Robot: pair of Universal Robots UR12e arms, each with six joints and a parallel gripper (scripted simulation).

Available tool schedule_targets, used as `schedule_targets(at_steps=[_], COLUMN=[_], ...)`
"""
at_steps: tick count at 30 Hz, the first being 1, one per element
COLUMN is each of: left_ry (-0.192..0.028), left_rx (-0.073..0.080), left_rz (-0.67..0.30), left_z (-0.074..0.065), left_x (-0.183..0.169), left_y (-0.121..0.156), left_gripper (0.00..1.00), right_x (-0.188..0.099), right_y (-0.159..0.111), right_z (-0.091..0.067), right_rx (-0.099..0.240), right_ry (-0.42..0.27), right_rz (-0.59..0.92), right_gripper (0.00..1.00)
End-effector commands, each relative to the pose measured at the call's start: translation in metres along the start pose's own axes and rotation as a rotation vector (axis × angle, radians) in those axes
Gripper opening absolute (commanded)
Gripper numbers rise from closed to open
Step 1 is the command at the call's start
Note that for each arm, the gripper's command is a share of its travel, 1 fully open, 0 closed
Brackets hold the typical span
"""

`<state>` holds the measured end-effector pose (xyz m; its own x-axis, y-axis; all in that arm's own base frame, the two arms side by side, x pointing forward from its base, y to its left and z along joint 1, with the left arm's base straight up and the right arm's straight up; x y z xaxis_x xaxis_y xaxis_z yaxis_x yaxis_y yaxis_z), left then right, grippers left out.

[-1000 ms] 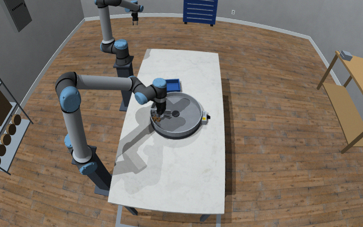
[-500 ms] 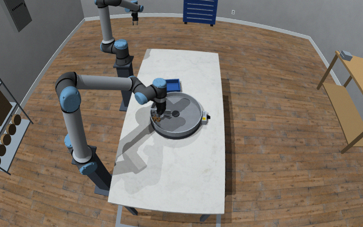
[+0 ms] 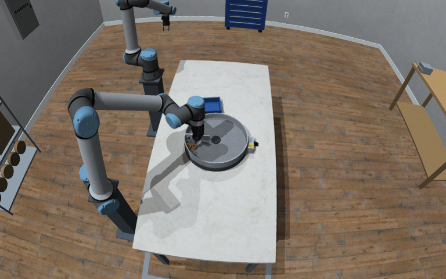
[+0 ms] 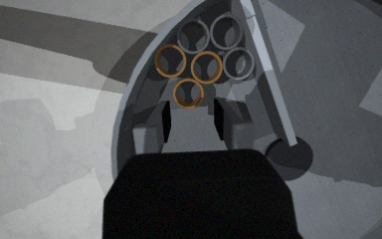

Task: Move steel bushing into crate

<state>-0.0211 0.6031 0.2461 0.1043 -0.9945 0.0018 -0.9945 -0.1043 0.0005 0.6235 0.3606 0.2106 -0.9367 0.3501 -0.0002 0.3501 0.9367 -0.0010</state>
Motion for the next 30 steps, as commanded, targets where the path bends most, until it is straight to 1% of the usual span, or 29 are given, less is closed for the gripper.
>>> schedule_targets(at_steps=[1,30], left_ry=[-0.002,-0.002], left_rx=[0.001,0.001], left_rz=[0.000,0.000], left_z=[-0.0010,-0.0010], left_x=[-0.0006,-0.0006], left_y=[-0.0002,-0.0002], left_gripper=[1.00,1.00], right_x=[0.0003,0.0025], right_y=[-0.0001,-0.0021], right_z=[-0.0009,-0.0009], right_rx=[-0.001,-0.001], right_ry=[-0.001,-0.001], right_rz=[0.000,0.000], right_gripper=[0.76,0.76])
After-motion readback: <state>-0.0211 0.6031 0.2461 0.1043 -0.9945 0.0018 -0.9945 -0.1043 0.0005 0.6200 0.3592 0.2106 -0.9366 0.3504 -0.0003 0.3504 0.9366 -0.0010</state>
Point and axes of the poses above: on each arm, the point where the finger pads meet when closed, its own z axis out along the fingers, its own y axis across the jaws, x = y × z, the point moved 7 cm from there along -z, back along the fingers, and after that the axes turned 4 degrees about -z, right-handed, at the moved point
